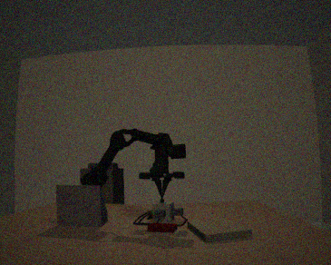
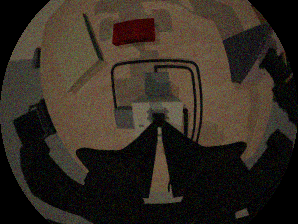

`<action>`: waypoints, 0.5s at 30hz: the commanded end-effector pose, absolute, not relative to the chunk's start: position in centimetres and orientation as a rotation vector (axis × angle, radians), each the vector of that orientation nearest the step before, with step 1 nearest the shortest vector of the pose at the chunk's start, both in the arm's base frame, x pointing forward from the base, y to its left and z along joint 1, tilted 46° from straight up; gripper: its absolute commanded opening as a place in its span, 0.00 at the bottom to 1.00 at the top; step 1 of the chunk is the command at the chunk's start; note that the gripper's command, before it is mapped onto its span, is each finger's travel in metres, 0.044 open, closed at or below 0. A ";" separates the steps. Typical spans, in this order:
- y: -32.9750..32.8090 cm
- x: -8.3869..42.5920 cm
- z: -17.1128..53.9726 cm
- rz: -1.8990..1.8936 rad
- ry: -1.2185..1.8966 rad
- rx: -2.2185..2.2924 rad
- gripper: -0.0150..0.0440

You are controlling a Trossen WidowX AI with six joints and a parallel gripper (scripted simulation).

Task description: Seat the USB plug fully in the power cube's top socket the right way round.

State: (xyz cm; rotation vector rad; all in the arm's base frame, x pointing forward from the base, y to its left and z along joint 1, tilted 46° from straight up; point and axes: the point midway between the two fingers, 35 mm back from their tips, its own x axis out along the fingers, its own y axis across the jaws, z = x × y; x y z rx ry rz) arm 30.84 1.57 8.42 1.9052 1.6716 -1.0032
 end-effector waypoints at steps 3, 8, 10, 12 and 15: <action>1.7 30.9 8.4 -1.003 1.672 1.908 0.25; 1.7 30.9 8.3 -1.003 1.672 1.908 0.25; 1.7 30.9 8.3 -1.003 1.672 1.909 0.25; 1.7 30.9 8.3 -1.003 1.672 1.909 0.25; 1.8 30.9 8.3 -1.003 1.672 1.909 0.25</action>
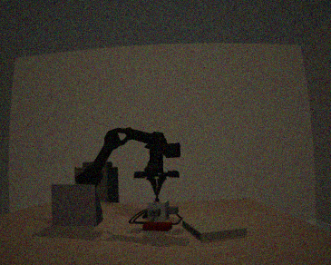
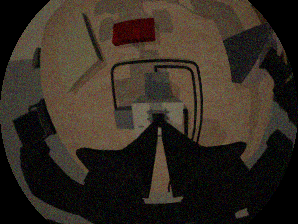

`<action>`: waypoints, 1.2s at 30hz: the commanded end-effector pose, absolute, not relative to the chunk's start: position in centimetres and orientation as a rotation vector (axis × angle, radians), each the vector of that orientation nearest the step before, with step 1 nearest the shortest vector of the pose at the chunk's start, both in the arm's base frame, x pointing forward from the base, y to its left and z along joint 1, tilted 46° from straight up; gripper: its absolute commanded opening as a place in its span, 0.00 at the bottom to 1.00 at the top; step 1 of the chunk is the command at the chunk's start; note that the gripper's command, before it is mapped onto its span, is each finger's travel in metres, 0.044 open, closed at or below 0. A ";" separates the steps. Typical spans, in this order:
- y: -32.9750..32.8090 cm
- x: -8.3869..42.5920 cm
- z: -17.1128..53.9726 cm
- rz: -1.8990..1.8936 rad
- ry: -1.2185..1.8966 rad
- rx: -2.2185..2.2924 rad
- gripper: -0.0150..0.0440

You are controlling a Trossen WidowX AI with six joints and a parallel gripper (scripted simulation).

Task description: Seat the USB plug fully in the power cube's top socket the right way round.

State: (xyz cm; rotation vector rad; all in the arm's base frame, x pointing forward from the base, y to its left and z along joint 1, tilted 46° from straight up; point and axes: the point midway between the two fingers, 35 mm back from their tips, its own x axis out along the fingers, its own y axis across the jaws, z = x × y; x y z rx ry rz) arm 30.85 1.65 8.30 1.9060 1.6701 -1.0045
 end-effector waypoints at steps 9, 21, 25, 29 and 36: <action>1.9 30.9 8.2 -1.002 1.672 1.909 0.25; 2.0 30.9 8.1 -1.002 1.672 1.909 0.25; 2.0 30.9 8.1 -1.002 1.672 1.909 0.25; 2.0 30.9 8.0 -1.002 1.672 1.909 0.25; 2.1 30.9 8.0 -1.002 1.672 1.909 0.25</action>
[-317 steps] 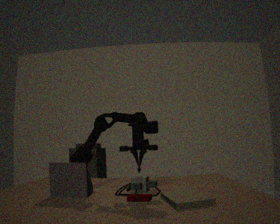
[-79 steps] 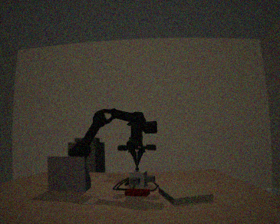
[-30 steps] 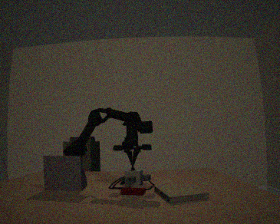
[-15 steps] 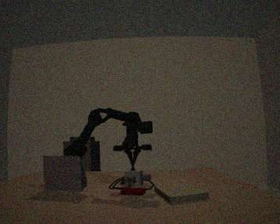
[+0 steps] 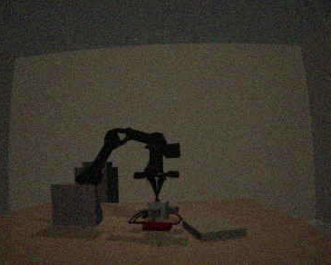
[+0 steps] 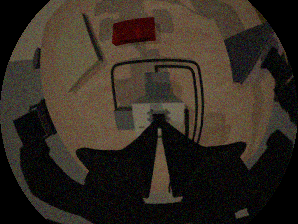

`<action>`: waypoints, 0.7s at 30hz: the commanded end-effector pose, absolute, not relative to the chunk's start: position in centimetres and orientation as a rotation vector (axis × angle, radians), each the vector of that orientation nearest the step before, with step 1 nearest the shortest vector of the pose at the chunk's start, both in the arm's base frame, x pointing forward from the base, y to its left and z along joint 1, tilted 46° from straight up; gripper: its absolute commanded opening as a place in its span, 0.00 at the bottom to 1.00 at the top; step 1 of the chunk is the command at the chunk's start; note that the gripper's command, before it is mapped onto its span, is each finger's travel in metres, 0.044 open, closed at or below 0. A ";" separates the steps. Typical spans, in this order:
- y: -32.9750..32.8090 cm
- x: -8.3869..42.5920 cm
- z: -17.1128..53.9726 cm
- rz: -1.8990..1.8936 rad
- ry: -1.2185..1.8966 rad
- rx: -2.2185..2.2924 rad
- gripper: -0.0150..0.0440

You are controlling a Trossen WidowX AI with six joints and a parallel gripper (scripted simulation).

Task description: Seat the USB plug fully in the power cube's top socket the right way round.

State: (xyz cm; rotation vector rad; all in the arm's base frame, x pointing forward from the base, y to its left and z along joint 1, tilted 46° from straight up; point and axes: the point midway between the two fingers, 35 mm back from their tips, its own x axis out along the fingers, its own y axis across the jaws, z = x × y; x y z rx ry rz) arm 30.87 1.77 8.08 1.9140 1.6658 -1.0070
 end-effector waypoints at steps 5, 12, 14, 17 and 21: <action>2.1 30.9 8.0 -1.002 1.672 1.909 0.25; 2.1 30.9 8.0 -1.002 1.672 1.909 0.25; 2.1 30.9 8.0 -1.002 1.672 1.909 0.25; 2.1 30.9 8.0 -1.002 1.672 1.909 0.25; 2.1 30.9 8.0 -1.002 1.672 1.909 0.25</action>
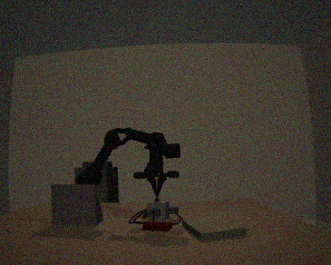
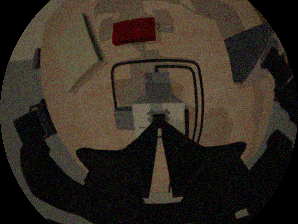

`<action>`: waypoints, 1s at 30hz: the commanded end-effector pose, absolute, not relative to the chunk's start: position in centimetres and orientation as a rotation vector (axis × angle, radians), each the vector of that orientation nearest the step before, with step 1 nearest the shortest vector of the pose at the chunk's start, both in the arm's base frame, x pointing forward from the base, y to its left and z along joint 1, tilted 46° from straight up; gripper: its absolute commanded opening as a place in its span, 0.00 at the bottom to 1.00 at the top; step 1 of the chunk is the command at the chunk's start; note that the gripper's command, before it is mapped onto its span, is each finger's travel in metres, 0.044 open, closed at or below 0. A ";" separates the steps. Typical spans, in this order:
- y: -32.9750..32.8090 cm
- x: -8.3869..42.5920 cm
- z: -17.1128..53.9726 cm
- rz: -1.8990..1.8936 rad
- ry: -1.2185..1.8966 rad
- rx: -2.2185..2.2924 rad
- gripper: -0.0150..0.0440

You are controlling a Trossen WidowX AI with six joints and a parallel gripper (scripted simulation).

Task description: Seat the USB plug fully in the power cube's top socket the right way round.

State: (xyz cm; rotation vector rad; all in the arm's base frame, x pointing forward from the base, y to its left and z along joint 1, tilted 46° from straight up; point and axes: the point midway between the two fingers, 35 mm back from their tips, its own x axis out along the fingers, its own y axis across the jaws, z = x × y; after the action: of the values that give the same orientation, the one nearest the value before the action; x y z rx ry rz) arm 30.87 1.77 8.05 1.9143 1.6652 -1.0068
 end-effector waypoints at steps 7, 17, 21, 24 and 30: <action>2.1 30.9 8.0 -1.002 1.672 1.909 0.25; 1.8 30.8 8.0 -1.010 1.665 1.914 0.42; 1.8 30.8 8.0 -1.010 1.665 1.914 0.42; 1.8 30.8 8.0 -1.010 1.665 1.914 0.42; 1.8 30.8 8.0 -1.010 1.665 1.915 0.42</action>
State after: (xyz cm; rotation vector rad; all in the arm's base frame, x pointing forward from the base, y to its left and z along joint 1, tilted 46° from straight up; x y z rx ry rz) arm 30.83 1.75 8.05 1.9146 1.6647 -1.0095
